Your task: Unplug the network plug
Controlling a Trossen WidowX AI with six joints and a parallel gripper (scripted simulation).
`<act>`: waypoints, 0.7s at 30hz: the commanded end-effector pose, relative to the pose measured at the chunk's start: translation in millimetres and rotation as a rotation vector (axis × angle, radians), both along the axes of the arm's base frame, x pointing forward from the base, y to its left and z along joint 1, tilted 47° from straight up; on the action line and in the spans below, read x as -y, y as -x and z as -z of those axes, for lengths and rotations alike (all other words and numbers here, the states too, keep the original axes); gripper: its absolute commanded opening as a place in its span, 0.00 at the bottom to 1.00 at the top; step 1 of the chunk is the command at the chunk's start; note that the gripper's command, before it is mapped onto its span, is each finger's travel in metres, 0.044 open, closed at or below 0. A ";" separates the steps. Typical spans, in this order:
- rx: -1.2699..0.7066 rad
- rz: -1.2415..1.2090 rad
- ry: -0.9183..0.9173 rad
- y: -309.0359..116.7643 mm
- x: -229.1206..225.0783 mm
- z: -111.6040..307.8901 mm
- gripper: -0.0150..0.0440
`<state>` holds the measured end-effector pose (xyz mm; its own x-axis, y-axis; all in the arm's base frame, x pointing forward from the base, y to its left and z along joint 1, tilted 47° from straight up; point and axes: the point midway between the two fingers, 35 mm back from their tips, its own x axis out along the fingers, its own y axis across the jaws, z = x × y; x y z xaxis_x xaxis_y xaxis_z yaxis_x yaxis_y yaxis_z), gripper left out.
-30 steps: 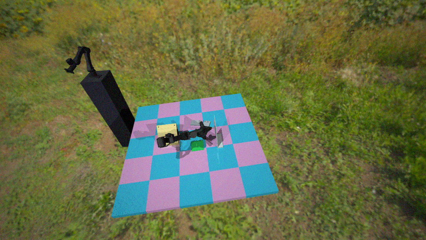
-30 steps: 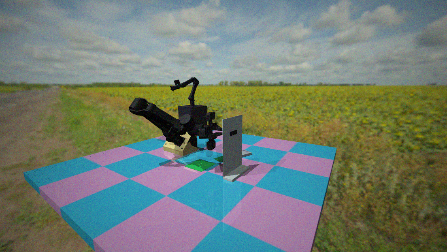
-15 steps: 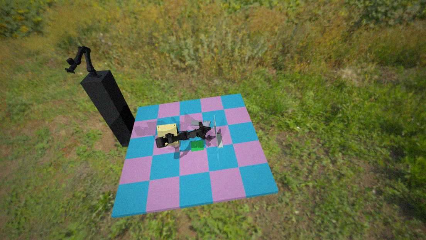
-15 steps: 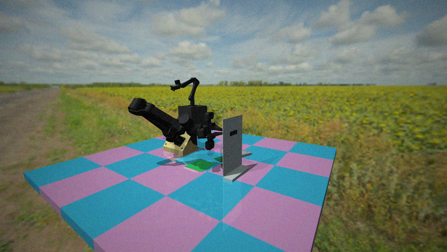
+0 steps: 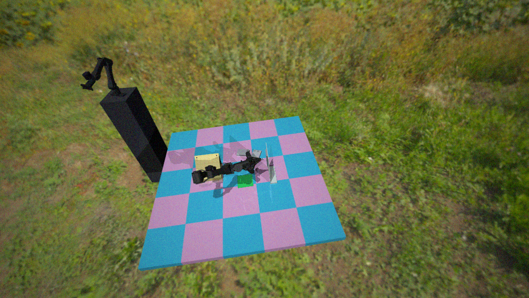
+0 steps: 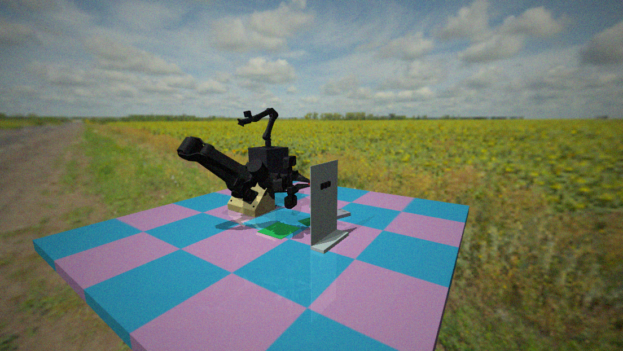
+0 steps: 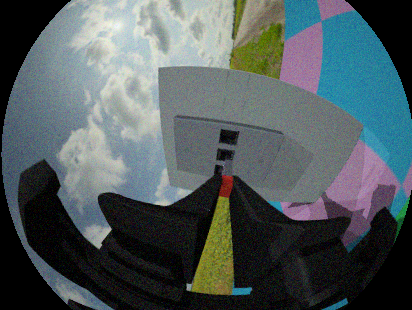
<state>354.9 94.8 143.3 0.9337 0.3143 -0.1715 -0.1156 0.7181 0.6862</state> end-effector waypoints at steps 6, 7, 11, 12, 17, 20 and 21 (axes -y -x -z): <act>-0.006 0.004 -0.002 5.2 1.7 1.3 0.25; -0.006 0.004 -0.002 5.6 1.8 1.3 0.25; -0.006 0.004 -0.002 7.4 2.2 1.2 0.25; -0.006 0.004 -0.002 7.9 2.3 1.1 0.25; -0.006 0.004 -0.002 10.1 2.7 1.0 0.25; -0.006 0.004 -0.002 11.4 3.0 0.9 0.25; -0.006 0.004 -0.002 11.9 3.1 0.9 0.25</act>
